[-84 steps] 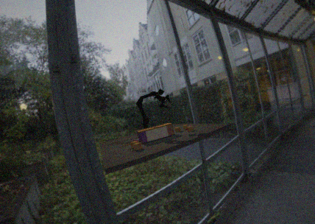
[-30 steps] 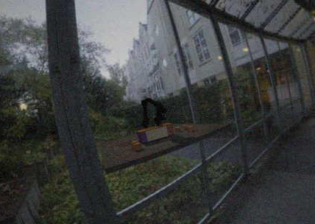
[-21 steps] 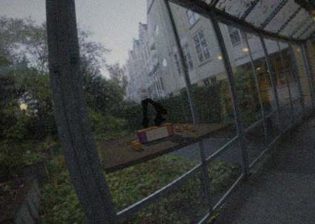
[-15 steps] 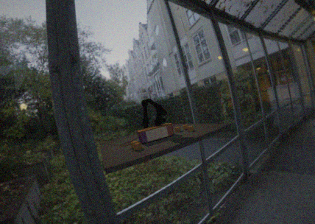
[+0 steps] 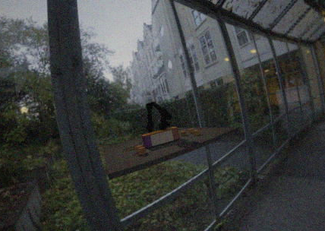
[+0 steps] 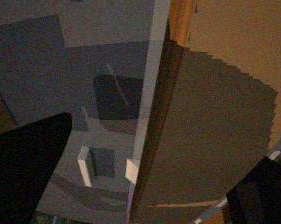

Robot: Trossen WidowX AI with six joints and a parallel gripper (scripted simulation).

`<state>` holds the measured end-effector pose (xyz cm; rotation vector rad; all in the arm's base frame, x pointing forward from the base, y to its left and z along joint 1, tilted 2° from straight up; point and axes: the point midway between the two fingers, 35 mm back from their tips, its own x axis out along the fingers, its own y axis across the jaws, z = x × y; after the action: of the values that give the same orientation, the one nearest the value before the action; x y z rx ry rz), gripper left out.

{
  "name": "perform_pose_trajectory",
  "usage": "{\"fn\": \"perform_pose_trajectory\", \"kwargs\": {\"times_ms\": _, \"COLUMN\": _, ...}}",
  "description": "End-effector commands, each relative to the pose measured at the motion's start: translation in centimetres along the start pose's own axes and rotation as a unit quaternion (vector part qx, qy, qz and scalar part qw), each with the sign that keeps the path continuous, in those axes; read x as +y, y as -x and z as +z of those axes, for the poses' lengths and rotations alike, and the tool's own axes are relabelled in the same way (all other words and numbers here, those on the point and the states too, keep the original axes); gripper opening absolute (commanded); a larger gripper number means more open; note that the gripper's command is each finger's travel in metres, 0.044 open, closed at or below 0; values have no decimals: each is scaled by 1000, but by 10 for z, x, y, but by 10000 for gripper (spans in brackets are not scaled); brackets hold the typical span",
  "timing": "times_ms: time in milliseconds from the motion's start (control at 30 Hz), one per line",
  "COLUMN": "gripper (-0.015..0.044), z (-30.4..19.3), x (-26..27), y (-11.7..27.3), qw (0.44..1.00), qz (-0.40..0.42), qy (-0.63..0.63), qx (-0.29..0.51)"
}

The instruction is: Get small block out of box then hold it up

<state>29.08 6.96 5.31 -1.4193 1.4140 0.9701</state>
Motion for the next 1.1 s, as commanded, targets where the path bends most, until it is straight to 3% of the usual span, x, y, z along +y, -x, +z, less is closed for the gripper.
{"fn": "perform_pose_trajectory", "kwargs": {"times_ms": 0, "gripper": 400, "z": -12, "x": 1, "y": -6, "qw": 1000, "qz": 2, "qy": 0, "qx": 3}}
{"fn": "perform_pose_trajectory", "kwargs": {"times_ms": 1067, "gripper": 400, "z": -86, "x": 1, "y": -31, "qw": 1000, "qz": 2, "qy": 1, "qx": 6}}
